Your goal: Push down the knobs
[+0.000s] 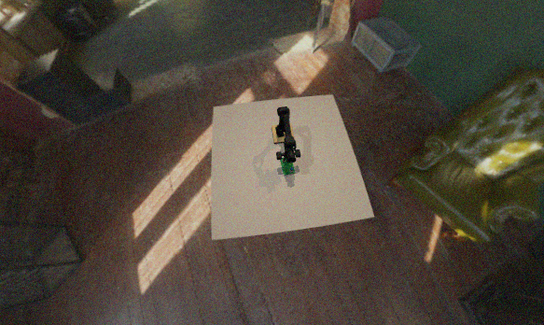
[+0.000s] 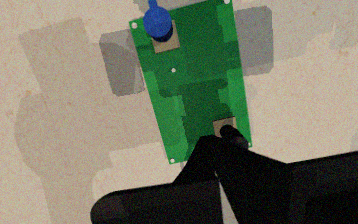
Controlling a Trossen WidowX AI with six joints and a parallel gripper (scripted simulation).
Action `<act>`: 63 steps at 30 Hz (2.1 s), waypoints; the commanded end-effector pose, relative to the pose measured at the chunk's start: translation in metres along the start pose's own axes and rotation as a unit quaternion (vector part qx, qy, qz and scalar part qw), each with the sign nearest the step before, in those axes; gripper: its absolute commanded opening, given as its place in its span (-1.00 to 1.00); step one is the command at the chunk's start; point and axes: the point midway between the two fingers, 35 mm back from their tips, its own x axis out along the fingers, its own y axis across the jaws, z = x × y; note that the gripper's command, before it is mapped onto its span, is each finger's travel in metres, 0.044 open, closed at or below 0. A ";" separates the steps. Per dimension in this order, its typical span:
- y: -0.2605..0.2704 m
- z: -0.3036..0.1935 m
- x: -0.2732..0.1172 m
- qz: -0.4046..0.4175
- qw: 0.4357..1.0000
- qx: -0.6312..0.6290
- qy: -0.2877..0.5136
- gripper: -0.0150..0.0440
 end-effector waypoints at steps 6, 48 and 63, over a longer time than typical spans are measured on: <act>0.003 0.013 -0.006 -0.001 0.986 0.167 0.002 -0.49; 0.014 0.058 -0.023 -0.016 0.626 0.780 0.001 -0.49; 0.018 0.072 -0.027 -0.020 0.405 0.914 -0.004 -0.49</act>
